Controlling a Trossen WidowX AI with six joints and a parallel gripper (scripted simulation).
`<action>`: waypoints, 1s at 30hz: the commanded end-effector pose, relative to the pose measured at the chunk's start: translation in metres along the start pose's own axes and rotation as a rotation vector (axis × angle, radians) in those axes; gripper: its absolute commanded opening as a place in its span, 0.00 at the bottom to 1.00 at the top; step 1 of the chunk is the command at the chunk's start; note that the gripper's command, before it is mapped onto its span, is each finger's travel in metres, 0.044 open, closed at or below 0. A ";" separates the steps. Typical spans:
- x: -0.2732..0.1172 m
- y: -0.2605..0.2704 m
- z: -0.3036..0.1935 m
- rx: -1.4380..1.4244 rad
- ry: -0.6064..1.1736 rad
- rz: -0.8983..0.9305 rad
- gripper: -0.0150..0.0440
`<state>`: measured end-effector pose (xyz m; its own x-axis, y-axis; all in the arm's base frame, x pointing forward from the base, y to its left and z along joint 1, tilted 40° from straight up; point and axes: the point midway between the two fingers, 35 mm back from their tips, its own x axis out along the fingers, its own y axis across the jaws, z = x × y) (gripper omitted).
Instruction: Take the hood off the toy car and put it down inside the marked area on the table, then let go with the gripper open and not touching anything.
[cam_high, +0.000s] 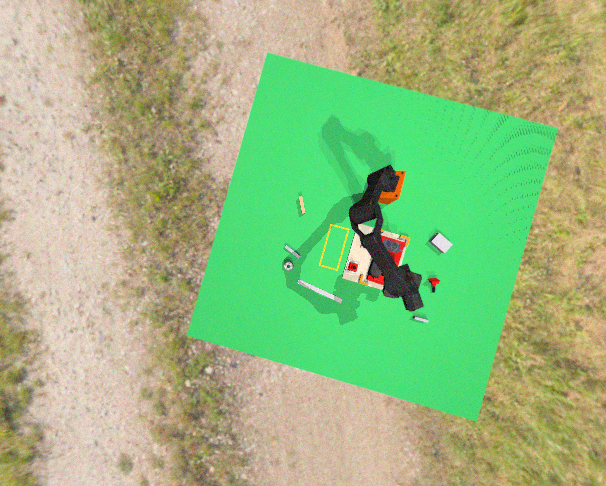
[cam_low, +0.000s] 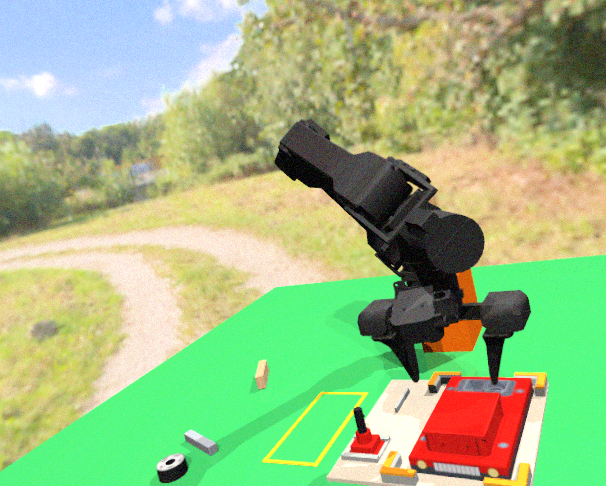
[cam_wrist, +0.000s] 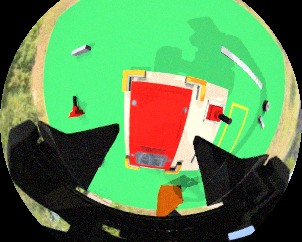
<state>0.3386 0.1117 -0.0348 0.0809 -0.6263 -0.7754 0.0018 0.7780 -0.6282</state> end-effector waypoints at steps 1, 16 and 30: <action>0.004 -0.001 -0.001 -0.010 0.000 -0.007 1.00; 0.013 0.000 -0.002 -0.009 0.000 -0.008 1.00; 0.021 0.000 -0.002 -0.009 0.000 -0.008 1.00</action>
<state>0.3393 0.1007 -0.0491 0.0813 -0.6268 -0.7750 0.0020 0.7776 -0.6287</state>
